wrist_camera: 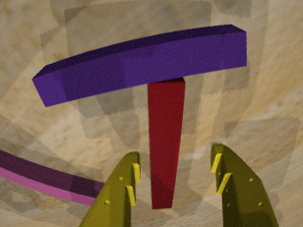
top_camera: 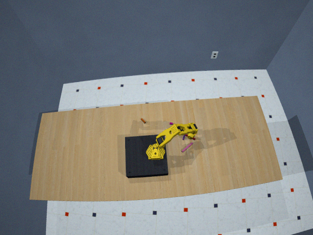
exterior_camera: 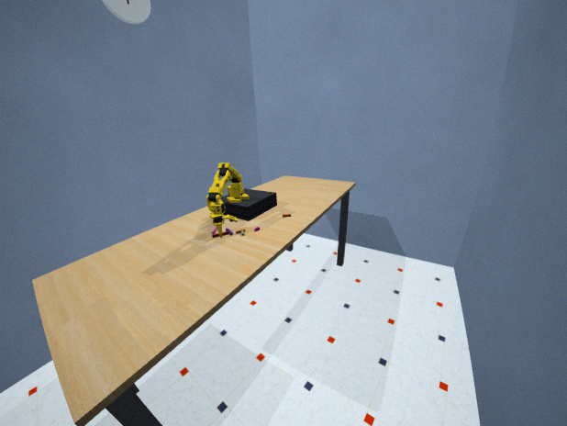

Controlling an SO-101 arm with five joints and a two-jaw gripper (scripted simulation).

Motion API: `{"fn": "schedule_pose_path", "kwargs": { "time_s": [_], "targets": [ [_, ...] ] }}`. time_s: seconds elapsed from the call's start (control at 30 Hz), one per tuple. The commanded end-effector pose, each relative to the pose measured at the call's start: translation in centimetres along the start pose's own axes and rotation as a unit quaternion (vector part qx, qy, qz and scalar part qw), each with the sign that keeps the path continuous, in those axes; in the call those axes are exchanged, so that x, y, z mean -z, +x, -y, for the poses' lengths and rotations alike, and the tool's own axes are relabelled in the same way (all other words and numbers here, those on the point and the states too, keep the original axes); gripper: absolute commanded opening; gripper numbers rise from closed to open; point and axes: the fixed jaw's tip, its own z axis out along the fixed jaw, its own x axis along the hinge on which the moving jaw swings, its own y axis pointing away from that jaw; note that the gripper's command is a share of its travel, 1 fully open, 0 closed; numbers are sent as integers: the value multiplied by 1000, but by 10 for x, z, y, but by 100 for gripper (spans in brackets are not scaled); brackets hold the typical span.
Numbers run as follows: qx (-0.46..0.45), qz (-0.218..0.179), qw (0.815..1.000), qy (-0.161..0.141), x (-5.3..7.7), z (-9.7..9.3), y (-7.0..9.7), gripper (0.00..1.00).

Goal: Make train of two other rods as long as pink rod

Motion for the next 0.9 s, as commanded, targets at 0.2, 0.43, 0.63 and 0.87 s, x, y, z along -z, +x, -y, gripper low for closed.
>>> {"fn": "schedule_pose_path", "kwargs": {
  "time_s": [0.2,0.43,0.63,0.87],
  "targets": [
    [1,2,1000,-2,-3,-2,0,18],
    [1,2,1000,-2,-3,-2,0,14],
    [1,2,1000,-2,-3,-2,0,10],
    [1,2,1000,-2,-3,-2,0,6]
  ]
}}
